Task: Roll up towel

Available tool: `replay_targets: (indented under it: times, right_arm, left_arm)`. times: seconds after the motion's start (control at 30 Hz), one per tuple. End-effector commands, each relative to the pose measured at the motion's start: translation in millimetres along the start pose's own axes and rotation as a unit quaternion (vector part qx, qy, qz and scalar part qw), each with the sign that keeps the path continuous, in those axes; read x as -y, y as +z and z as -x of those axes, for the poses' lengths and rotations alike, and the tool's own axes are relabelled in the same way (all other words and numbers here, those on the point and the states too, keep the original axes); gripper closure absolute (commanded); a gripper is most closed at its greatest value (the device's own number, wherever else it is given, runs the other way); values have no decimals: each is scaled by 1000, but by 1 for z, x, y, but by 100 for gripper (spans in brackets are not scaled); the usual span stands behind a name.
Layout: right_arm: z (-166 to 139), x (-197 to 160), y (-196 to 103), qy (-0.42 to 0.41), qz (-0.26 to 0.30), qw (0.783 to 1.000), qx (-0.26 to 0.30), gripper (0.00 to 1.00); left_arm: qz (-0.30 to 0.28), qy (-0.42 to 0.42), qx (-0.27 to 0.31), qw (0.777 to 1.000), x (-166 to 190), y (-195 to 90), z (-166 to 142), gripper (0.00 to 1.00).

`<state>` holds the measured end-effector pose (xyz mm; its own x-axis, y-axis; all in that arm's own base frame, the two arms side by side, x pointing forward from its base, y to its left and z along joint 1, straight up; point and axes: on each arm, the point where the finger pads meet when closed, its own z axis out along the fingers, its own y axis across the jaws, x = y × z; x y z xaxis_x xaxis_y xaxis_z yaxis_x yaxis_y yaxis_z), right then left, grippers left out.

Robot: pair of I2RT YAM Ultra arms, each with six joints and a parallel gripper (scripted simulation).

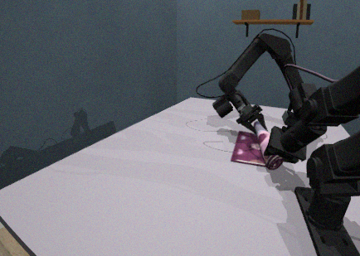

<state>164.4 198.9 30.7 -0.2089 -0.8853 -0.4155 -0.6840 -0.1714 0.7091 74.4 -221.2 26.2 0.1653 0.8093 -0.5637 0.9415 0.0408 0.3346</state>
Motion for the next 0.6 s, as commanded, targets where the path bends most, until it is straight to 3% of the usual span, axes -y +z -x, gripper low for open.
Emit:
replay_targets:
  times: [0.0, 0.57]
  right_arm:
    - [2, 4, -3, -1, -1, 1000, 11, 66]
    - [2, 4, -3, -1, -1, 1000, 11, 66]
  left_arm:
    - [12, -9, 23, 1000, -9, -2, 20, 59]
    - [12, -9, 23, 1000, -9, -2, 20, 66]
